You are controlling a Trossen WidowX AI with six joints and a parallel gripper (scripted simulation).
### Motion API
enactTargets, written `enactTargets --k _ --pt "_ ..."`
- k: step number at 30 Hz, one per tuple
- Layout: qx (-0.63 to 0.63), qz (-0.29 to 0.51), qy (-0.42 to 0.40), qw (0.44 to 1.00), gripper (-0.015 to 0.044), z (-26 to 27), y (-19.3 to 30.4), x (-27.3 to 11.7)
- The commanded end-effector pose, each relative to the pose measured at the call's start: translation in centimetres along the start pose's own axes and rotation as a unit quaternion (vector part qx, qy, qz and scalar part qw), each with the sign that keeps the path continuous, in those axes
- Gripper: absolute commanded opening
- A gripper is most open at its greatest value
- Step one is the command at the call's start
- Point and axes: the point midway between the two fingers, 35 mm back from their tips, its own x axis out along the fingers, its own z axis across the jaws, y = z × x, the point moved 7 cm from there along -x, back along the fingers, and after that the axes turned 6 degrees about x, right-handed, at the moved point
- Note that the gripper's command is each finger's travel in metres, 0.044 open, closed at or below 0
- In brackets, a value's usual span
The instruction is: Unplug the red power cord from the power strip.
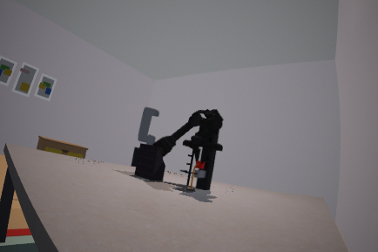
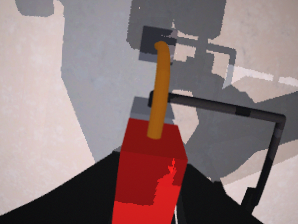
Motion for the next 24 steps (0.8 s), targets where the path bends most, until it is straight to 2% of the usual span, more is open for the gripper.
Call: enactTargets --k 1,7,24 --pt "0.000 0.000 0.000 1.000 0.0042 0.0 0.0 -0.1" --pt "0.000 0.000 0.000 1.000 0.0002 0.0 0.0 -0.1" --pt "0.001 -0.001 -0.001 1.000 0.0000 0.4 -2.3 -0.2"
